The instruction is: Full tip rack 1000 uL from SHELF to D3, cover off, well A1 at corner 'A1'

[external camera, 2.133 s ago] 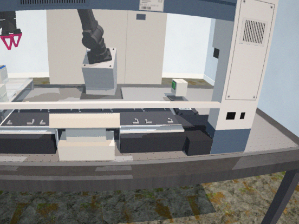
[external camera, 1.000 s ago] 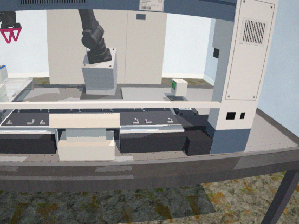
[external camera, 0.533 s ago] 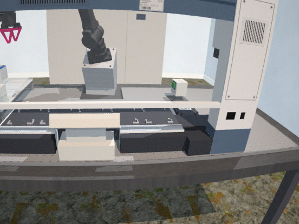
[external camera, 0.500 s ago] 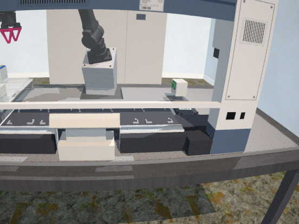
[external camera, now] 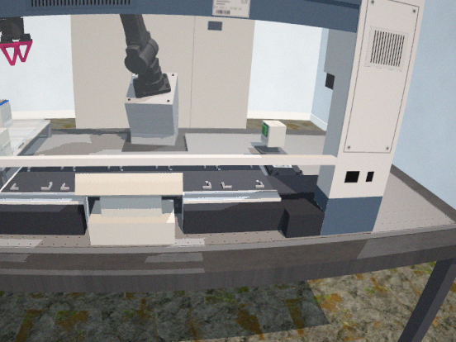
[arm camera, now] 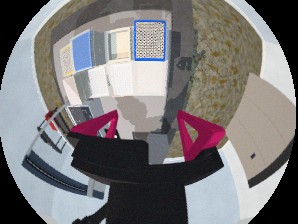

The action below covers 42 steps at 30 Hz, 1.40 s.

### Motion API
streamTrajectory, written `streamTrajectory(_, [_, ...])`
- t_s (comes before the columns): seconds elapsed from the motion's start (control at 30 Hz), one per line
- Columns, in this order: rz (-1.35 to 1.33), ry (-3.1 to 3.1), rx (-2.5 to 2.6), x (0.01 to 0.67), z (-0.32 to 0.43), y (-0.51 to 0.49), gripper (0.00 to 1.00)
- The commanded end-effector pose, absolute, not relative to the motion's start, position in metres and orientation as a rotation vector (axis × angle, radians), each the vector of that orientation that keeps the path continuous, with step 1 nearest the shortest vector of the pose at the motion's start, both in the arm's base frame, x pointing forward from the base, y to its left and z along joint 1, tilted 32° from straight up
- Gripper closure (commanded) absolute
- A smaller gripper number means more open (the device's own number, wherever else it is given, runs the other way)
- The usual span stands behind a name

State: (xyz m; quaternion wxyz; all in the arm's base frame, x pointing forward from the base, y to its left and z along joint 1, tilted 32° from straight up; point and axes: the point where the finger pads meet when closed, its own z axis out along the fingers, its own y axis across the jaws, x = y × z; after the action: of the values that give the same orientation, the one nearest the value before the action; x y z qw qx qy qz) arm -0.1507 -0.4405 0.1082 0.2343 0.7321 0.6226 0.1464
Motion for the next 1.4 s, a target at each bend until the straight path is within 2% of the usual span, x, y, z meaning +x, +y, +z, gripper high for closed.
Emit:
streamTrajectory(0.0, [0.336,1.718,1.991,-0.144,0.141,-0.453,0.00])
streamTrajectory(1.37, [0.317,1.710,1.968,-0.007,0.278,-0.468,0.00])
